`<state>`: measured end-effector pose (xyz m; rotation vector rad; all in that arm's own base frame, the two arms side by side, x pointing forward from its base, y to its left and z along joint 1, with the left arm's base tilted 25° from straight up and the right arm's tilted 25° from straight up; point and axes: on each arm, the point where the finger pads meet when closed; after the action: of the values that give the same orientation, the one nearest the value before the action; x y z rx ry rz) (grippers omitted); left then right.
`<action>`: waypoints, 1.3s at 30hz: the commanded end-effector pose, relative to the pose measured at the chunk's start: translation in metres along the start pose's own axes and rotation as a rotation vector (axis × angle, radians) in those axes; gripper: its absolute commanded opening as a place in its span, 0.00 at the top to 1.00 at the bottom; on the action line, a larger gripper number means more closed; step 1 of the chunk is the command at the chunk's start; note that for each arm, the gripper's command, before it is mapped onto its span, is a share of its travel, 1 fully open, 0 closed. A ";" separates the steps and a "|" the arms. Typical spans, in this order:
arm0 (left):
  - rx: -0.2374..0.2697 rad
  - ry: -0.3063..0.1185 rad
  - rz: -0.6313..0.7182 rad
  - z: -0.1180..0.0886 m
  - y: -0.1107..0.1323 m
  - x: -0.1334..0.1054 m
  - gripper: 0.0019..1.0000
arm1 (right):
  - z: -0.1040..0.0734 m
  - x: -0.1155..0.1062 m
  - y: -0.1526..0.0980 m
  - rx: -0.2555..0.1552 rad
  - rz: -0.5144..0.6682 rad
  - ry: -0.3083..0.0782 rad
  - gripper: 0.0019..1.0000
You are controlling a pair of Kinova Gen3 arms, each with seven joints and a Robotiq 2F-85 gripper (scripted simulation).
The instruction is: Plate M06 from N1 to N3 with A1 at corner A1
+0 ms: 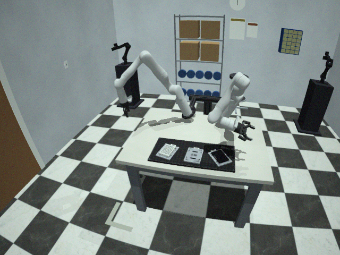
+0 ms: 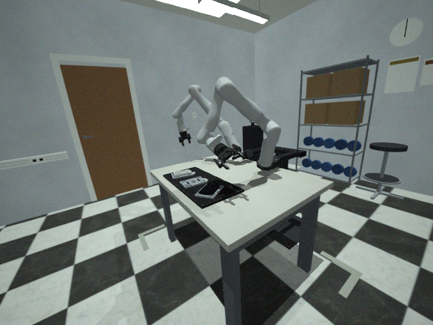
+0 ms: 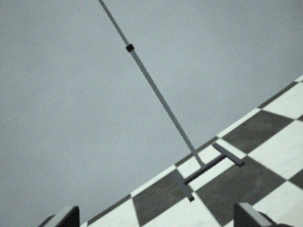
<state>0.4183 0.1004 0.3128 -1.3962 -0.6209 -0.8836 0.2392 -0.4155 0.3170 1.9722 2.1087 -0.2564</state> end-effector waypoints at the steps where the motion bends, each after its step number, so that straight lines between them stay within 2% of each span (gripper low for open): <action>1: 0.000 0.000 -0.002 0.000 0.000 0.001 0.00 | -0.004 -0.006 -0.022 -0.002 0.036 0.003 0.00; 6: 0.000 0.000 -0.002 0.000 0.000 0.001 0.00 | -0.007 -0.014 -0.046 -0.002 0.067 -0.001 0.00; 8: 0.000 0.000 -0.002 0.000 0.000 0.001 0.00 | -0.007 -0.014 -0.046 -0.002 0.067 -0.001 0.00; 20: 0.000 0.000 -0.002 0.000 0.000 0.001 0.00 | -0.018 -0.028 -0.102 0.000 0.139 -0.016 0.00; 23: 0.000 0.000 -0.002 0.000 0.000 0.001 0.00 | -0.021 -0.030 -0.116 0.002 0.157 -0.020 0.00; 25: 0.000 0.000 -0.002 0.000 0.000 0.001 0.00 | -0.021 -0.030 -0.116 0.002 0.157 -0.020 0.00; 39: 0.000 0.000 -0.002 0.000 0.000 0.001 0.00 | -0.038 -0.036 -0.184 0.011 0.241 -0.048 0.00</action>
<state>0.4183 0.1004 0.3128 -1.3962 -0.6209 -0.8836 0.0724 -0.4540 0.3532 2.1572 1.8542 -0.2776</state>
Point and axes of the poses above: on each arm, the point where the finger pads meet when closed, its own z axis out along the fingers, its own y axis across the jaws, x = y × z, and after that the axes turned 14 degrees about z, right-handed
